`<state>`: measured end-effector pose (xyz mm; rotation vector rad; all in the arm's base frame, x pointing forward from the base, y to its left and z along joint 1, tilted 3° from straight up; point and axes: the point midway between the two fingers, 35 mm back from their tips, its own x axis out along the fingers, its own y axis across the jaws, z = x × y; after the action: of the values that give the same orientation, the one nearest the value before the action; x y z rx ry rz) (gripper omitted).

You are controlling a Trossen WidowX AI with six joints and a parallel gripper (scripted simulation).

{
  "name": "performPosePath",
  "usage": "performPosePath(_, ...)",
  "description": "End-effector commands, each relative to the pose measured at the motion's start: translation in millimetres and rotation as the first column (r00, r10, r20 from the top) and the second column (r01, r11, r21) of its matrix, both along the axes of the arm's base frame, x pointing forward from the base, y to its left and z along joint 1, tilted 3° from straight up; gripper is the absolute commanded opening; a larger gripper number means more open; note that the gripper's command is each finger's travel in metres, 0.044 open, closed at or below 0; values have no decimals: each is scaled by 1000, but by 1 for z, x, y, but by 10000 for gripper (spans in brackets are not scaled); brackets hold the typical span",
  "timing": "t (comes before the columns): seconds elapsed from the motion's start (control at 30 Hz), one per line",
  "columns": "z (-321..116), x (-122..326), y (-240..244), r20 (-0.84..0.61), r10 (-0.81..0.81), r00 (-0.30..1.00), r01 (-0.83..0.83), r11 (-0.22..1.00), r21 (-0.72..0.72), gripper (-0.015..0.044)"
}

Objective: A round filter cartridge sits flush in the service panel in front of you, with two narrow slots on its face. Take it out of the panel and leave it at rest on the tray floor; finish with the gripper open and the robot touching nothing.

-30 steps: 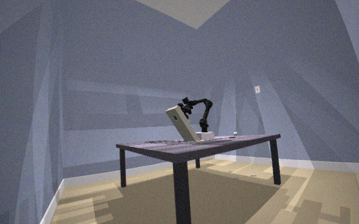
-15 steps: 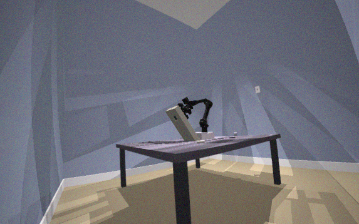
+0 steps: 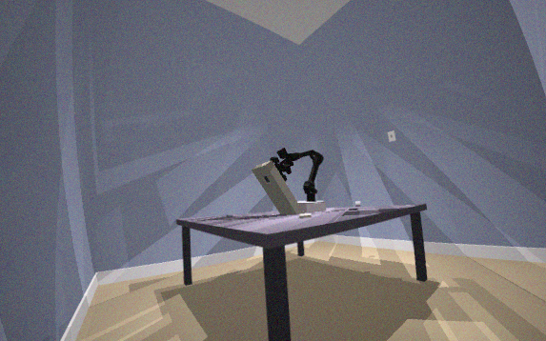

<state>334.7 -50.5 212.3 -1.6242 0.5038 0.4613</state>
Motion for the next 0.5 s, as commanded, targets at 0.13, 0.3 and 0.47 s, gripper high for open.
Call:
performPosePath(0.13, -2, 6, -2, 6, -6, 1000, 6, 1000, -1, 0)
performPosePath(0.3, -2, 6, -2, 6, -6, 1000, 6, 1000, -1, 0)
performPosePath(0.47, 12, -14, 0, 0, -2, 1000, 2, 1000, 0, 0)
